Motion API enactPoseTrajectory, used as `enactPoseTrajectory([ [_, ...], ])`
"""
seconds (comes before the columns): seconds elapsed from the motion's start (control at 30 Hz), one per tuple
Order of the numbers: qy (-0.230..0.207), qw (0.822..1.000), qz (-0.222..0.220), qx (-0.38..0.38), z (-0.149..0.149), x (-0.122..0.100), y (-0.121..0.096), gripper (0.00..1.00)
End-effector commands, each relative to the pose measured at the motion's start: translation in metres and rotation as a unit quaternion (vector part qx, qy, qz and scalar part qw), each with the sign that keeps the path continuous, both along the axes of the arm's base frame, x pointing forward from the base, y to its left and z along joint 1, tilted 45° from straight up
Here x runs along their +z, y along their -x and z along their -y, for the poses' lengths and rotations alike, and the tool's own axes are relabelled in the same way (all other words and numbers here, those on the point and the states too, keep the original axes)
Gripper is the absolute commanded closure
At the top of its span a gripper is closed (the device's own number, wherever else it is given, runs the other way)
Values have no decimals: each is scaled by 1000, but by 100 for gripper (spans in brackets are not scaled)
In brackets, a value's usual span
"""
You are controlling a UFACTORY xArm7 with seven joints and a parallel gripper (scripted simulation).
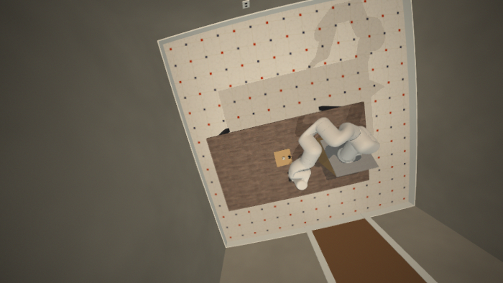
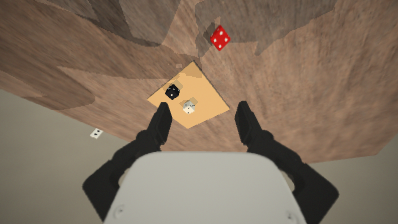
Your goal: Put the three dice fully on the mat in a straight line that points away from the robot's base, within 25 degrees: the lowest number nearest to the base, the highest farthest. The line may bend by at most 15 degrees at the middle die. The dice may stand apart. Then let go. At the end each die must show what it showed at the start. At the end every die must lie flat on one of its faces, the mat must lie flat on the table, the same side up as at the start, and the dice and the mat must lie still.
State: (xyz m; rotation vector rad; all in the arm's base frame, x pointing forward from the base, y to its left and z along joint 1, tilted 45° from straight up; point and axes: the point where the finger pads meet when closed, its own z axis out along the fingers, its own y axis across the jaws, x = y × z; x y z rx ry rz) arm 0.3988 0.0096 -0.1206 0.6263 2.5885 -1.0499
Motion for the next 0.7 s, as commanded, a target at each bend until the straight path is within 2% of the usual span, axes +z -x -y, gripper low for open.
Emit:
enactPoseTrajectory([
  [0.0, 5, 997, -55, 51, -8, -8, 7, 0],
  [0.03, 8, 994, -80, 76, -10, -12, 11, 0],
  [0.2, 16, 977, -151, 147, -17, -23, 22, 0],
  [0.3, 22, 960, -200, 195, -22, -30, 29, 0],
  [0.4, 22, 960, -200, 196, -22, -30, 29, 0],
  [0.53, 28, 933, -255, 251, -27, -38, 38, 0],
  [0.67, 29, 928, -265, 261, -28, -40, 40, 0],
])
